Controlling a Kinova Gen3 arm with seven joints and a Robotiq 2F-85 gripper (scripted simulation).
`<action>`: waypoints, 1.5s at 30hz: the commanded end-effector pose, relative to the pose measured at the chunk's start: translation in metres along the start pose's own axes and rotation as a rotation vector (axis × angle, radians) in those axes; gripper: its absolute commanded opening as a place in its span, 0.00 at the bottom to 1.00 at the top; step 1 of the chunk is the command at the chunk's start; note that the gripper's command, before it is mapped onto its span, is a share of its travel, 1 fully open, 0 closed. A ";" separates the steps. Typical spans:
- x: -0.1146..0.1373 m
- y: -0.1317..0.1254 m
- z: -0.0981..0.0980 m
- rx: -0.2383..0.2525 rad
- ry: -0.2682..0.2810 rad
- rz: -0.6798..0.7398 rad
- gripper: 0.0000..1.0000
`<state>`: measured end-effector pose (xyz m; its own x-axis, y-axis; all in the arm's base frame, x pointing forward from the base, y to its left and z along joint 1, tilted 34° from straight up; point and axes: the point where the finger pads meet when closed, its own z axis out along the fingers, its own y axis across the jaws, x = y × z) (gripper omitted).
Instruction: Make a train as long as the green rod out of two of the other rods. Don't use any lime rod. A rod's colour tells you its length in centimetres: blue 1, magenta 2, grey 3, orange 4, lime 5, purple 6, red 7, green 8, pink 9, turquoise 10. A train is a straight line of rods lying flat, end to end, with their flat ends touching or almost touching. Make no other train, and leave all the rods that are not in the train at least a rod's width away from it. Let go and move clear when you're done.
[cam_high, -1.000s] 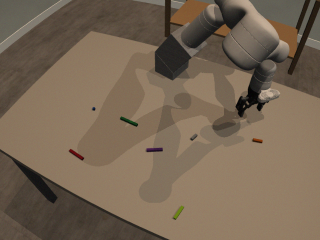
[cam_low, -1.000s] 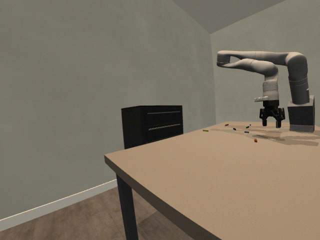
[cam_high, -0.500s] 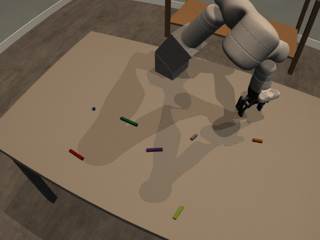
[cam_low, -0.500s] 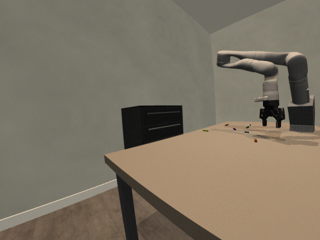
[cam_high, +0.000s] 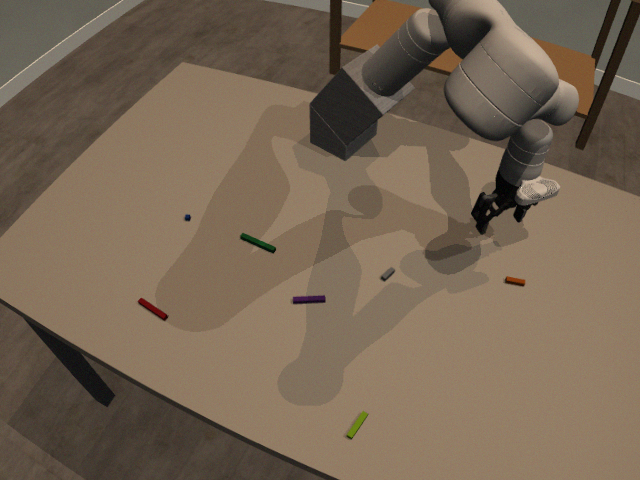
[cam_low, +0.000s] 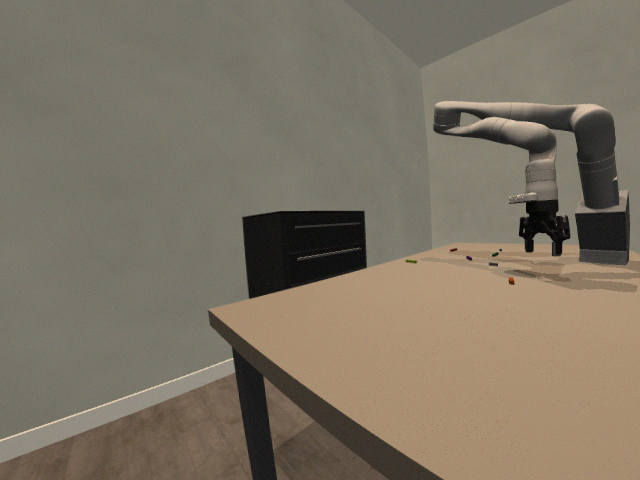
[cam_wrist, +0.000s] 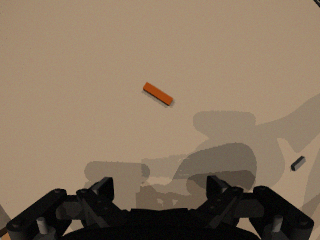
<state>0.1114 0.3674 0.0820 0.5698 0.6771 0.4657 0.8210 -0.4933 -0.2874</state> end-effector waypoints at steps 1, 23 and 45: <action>0.000 0.000 0.000 0.000 0.001 0.000 1.00; 0.001 0.020 0.004 -0.020 -0.010 0.270 1.00; 0.005 0.081 0.011 -0.056 -0.012 1.224 1.00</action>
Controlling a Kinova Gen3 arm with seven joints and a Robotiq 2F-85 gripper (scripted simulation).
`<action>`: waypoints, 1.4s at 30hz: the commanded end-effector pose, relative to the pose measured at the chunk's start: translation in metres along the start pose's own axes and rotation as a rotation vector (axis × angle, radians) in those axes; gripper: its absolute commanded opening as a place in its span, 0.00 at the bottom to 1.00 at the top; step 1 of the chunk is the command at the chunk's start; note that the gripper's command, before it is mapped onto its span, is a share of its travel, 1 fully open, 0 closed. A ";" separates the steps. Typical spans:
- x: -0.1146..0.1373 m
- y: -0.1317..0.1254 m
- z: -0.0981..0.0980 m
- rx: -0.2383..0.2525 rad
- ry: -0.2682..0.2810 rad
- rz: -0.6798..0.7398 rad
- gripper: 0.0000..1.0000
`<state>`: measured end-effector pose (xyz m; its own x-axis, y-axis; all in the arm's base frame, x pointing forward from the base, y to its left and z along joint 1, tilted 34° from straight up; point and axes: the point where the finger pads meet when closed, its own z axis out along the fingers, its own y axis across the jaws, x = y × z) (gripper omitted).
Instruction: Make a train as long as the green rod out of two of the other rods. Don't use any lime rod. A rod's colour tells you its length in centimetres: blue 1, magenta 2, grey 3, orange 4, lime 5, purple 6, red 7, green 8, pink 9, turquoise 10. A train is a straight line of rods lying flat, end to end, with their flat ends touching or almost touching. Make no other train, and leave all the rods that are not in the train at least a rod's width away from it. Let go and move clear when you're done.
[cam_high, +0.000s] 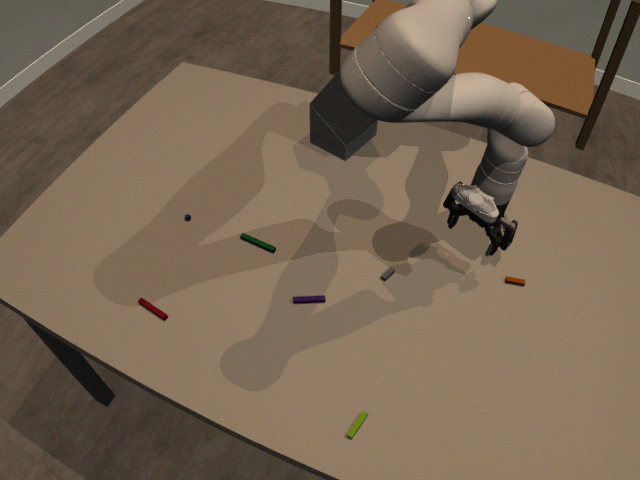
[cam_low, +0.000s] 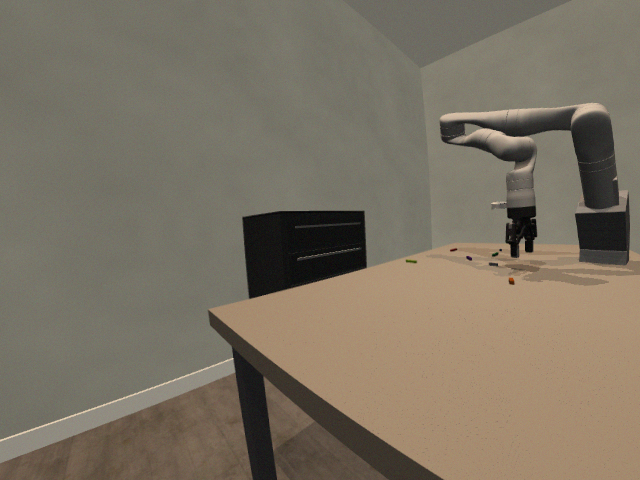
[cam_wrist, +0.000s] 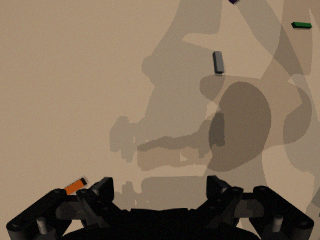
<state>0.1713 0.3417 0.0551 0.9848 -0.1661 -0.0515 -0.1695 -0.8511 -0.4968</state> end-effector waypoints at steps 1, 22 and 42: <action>0.014 0.005 0.001 0.004 0.003 0.147 1.00; 0.058 0.013 -0.005 0.036 -0.028 0.980 1.00; 0.072 0.013 -0.010 0.054 -0.048 1.224 1.00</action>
